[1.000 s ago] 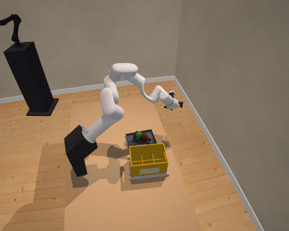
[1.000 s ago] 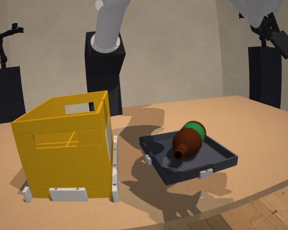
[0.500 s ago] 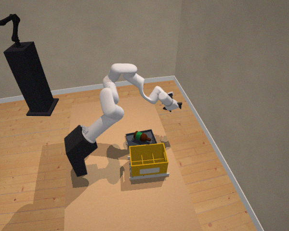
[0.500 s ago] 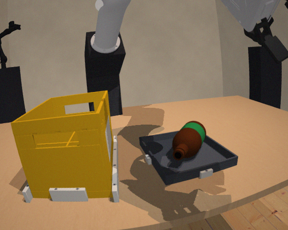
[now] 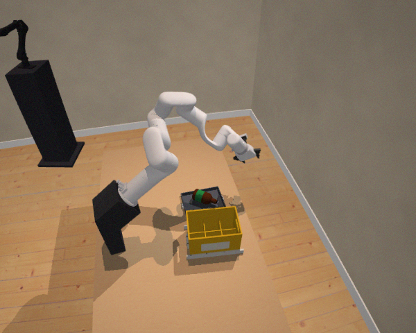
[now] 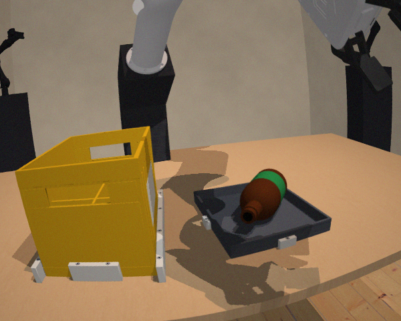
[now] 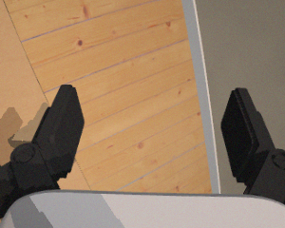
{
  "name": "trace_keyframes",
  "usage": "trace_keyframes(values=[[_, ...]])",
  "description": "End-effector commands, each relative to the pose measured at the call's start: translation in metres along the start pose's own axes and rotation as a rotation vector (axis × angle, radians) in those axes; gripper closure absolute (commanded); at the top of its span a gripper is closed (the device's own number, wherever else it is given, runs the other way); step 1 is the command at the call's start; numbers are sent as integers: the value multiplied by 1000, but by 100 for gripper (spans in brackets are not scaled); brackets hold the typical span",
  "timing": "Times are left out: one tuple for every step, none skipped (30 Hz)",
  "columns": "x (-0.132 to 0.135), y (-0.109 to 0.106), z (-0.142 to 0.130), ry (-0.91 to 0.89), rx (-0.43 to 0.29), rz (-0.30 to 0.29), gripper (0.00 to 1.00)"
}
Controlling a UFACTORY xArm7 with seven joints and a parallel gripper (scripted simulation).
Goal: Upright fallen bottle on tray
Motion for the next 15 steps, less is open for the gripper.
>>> trace_keyframes(values=[[-8,-2,-6,-46,-20,15,0],[-8,-2,-6,-46,-20,15,0],[-8,-2,-6,-46,-20,15,0],[-8,-2,-6,-46,-20,15,0],[-8,-2,-6,-46,-20,15,0],[-8,-2,-6,-46,-20,15,0],[-8,-2,-6,-46,-20,15,0],[-8,-2,-6,-46,-20,15,0],[-8,-2,-6,-46,-20,15,0],[-8,-2,-6,-46,-20,15,0],[-13,-3,-9,-70,-30,25,0],[-17,-4,-12,-94,-40,35,0],[-17,-4,-12,-94,-40,35,0],[-17,-4,-12,-94,-40,35,0],[-17,-4,-12,-94,-40,35,0]])
Point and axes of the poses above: the point where the finger pads meet when closed, its own y axis out along the fingers, its own x axis across the jaws, z = x × y, the point moved 6 cm from there along -y, back along the fingers, and after that the axes turned 5 degrees about y, right-handed, at the moved point
